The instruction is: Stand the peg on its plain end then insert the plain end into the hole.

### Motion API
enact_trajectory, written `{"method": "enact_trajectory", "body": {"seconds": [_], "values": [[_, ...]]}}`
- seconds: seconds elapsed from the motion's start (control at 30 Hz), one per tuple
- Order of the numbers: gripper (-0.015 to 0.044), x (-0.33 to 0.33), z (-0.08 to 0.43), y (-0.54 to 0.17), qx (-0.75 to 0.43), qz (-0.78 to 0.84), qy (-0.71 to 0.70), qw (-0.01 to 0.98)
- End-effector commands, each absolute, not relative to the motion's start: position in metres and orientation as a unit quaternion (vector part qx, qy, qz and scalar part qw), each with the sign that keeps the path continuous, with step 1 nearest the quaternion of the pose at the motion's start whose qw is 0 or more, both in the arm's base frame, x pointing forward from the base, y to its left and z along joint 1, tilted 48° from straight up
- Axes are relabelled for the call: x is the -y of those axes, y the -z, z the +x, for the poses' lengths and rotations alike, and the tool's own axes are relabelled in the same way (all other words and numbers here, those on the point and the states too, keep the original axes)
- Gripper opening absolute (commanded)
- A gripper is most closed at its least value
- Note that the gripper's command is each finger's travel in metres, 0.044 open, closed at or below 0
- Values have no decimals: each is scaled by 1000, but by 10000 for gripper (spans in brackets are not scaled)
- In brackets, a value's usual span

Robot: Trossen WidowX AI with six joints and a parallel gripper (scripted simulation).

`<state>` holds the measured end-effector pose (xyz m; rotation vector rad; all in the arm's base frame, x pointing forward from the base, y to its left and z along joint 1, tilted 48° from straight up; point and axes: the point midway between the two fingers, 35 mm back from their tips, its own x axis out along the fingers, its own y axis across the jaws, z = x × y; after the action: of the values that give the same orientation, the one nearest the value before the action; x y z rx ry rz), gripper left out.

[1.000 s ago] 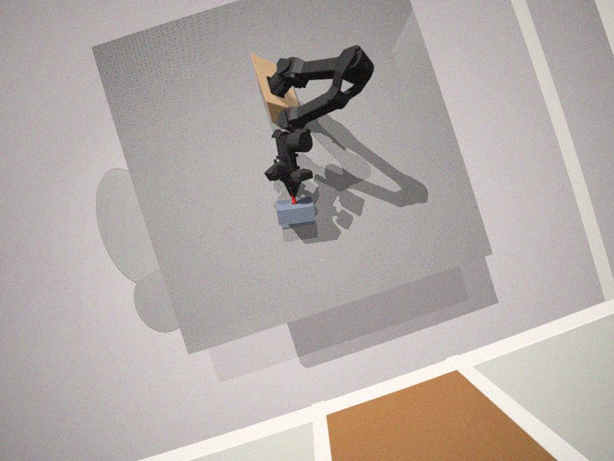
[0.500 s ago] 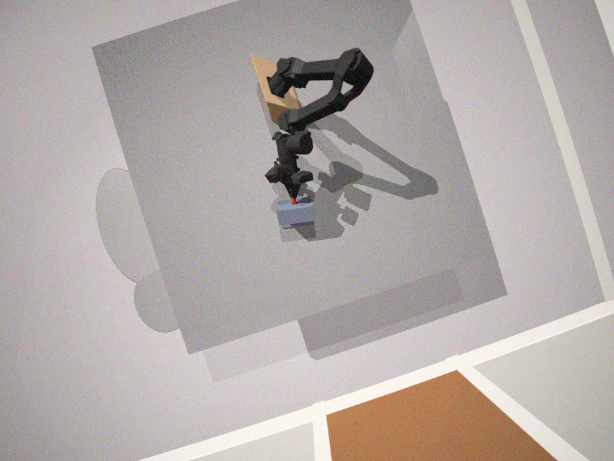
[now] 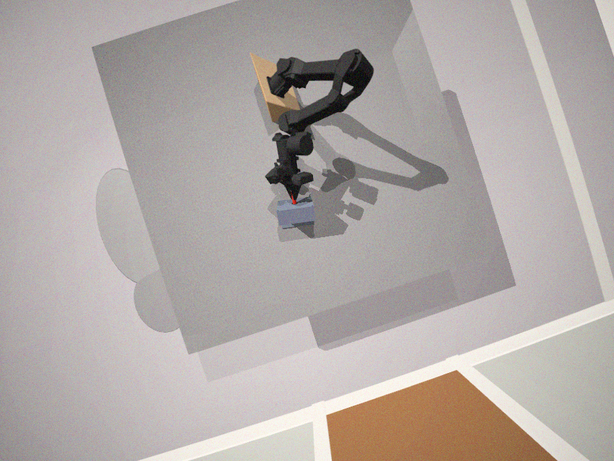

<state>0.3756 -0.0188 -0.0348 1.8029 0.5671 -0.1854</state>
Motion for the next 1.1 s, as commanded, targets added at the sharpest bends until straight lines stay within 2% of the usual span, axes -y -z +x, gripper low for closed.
{"method": "enact_trajectory", "body": {"seconds": [0.0,0.03,0.6,1.07], "values": [[0,19,375,35,-243,772,80,582],[0,19,375,35,-243,772,80,582],[440,20,372,33,-243,772,80,582],[440,29,356,24,-242,772,82,582]]}}
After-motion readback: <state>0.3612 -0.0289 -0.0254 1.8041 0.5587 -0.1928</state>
